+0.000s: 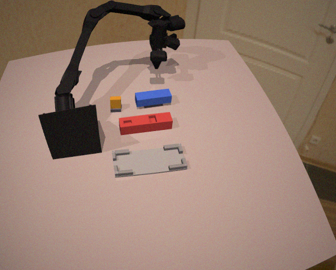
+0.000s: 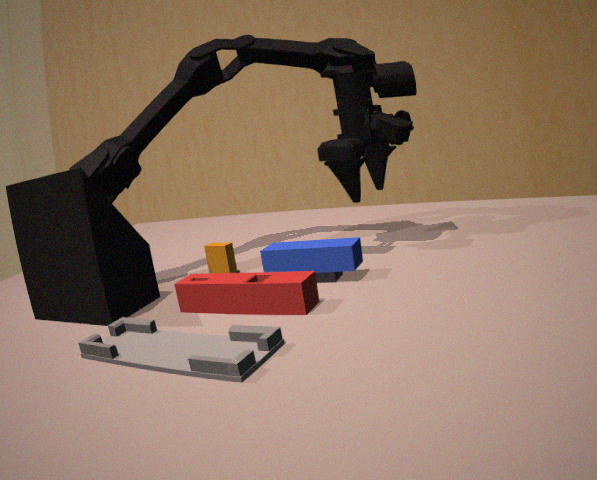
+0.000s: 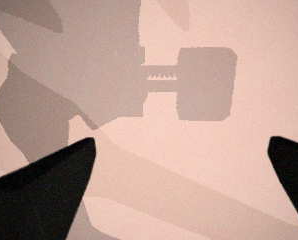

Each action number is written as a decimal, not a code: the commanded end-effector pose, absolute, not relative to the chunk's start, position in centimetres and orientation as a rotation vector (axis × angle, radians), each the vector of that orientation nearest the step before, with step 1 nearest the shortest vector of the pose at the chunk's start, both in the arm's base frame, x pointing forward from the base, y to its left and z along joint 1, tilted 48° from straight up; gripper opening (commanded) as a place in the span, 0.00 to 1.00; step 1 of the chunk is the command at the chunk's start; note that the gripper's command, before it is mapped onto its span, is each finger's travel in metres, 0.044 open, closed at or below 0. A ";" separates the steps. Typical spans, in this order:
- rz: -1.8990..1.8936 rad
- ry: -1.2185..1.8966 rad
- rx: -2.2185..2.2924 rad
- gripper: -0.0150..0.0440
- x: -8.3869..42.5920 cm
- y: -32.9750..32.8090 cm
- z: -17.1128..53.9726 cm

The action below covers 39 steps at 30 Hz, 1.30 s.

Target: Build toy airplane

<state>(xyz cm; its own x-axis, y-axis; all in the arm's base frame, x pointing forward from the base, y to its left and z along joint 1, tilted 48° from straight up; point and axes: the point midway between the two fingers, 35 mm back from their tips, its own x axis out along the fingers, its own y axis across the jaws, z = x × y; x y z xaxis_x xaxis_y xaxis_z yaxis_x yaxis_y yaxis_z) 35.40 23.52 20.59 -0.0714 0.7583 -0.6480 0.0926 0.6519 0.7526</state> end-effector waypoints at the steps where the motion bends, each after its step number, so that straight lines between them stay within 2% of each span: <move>1: 0.720 1.500 0.591 1.00 35.4 23.1 21.2; 9: 0.714 1.500 0.587 1.00 35.7 22.3 20.2; 16: 0.679 1.508 0.557 1.00 36.1 13.7 11.1; 25: 0.704 1.511 0.580 1.00 28.8 3.9 0.7; 39: 0.710 1.508 0.586 1.00 27.8 5.1 -1.5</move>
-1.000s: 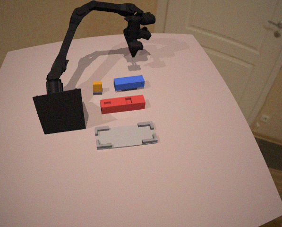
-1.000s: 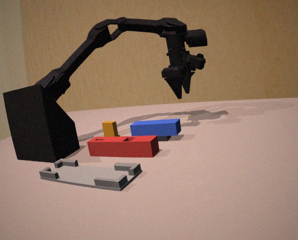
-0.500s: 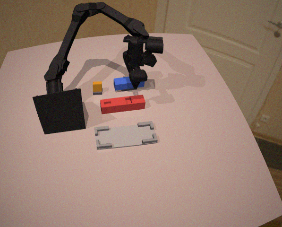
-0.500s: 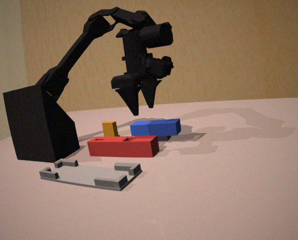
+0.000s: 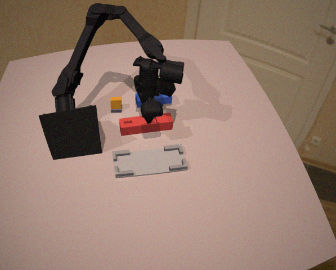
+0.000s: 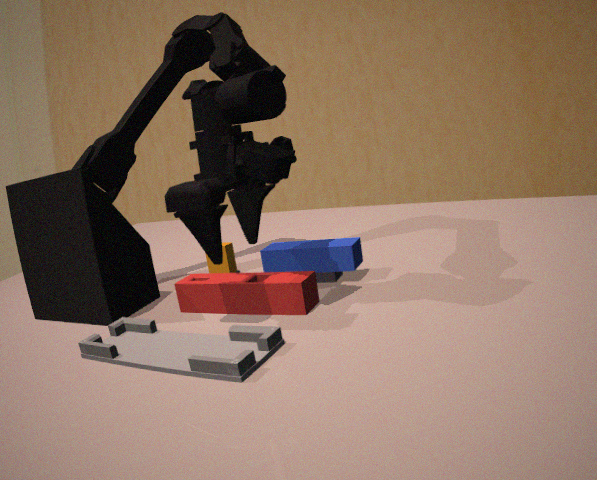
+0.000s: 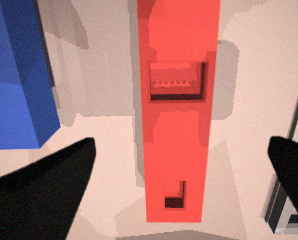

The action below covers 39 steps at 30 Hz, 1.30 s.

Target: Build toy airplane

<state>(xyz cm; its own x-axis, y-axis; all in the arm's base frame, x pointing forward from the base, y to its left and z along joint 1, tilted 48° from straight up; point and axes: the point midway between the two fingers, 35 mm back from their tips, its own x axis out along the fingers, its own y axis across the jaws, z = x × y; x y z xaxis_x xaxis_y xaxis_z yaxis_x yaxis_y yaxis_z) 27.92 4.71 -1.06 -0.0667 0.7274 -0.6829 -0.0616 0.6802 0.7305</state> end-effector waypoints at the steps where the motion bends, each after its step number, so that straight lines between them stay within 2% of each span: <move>1: 0.710 1.508 0.586 1.00 27.8 5.5 -1.8; 38: 0.713 1.508 0.589 1.00 27.4 9.5 -5.4; 39: 0.713 1.508 0.589 0.96 27.4 9.5 -5.4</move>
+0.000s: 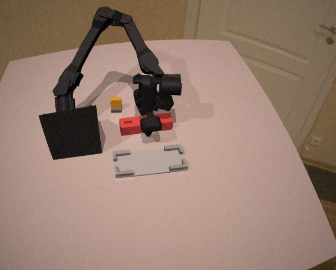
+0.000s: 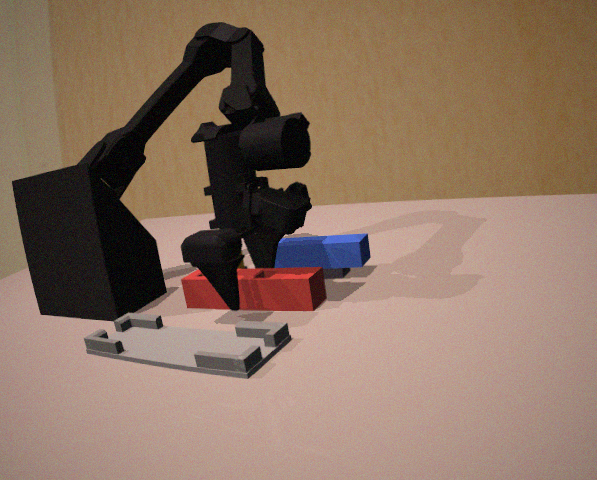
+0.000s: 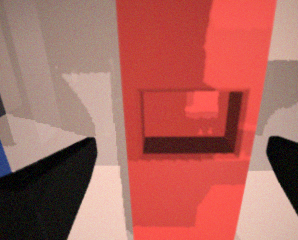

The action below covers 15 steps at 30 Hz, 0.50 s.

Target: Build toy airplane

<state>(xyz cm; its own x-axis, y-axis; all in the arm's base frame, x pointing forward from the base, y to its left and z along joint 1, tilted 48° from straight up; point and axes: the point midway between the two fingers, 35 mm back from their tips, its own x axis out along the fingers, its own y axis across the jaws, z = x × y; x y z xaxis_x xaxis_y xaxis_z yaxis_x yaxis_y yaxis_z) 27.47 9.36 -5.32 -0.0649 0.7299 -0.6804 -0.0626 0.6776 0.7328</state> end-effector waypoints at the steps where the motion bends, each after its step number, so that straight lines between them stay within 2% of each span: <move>1: 0.713 1.508 0.589 0.91 27.4 9.5 -5.4; 8: 0.713 1.508 0.589 0.60 27.4 9.5 -5.4; 15: 0.713 1.508 0.589 0.52 27.4 9.5 -5.4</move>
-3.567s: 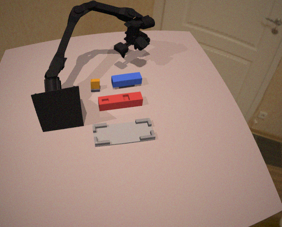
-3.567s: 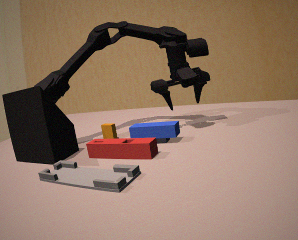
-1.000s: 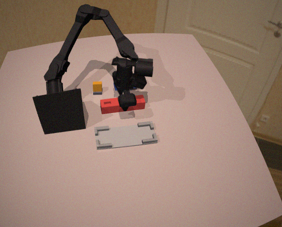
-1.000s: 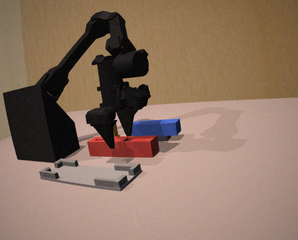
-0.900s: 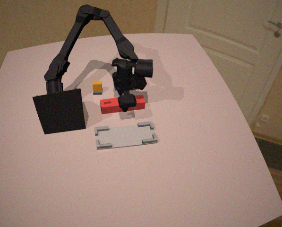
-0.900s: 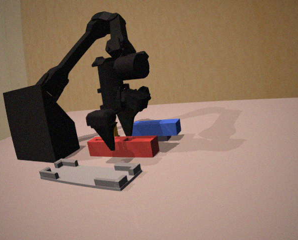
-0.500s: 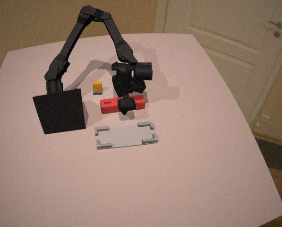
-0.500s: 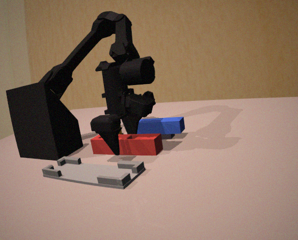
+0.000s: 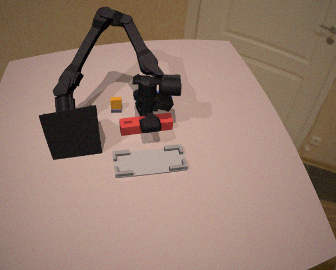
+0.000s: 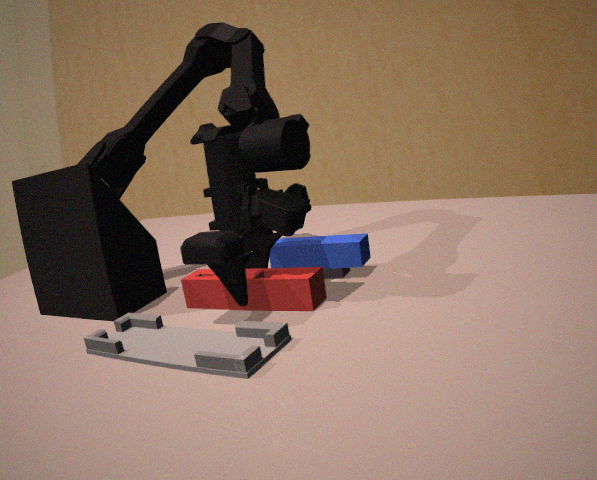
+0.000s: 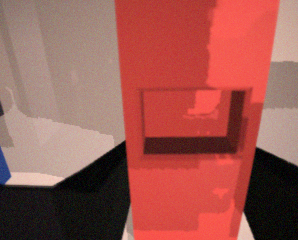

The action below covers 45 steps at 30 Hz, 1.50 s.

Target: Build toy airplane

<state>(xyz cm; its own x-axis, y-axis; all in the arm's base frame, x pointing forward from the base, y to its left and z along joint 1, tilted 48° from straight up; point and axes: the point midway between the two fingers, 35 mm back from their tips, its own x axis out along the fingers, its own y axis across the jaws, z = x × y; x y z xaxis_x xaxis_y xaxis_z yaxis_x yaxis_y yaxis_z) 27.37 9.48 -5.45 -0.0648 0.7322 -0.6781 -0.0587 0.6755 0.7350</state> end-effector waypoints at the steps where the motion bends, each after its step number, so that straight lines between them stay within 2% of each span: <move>1: 0.713 1.508 0.589 0.48 27.4 9.5 -5.4; 6: 0.709 1.508 0.586 0.25 27.7 8.8 -4.9; 45: 0.707 1.510 0.584 0.25 28.3 0.0 3.1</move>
<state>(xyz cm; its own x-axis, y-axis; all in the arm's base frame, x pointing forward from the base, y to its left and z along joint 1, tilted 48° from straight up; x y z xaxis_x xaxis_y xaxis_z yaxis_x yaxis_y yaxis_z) 28.24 0.85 2.31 -0.0710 0.7345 -0.6749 -0.0456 0.6735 0.7378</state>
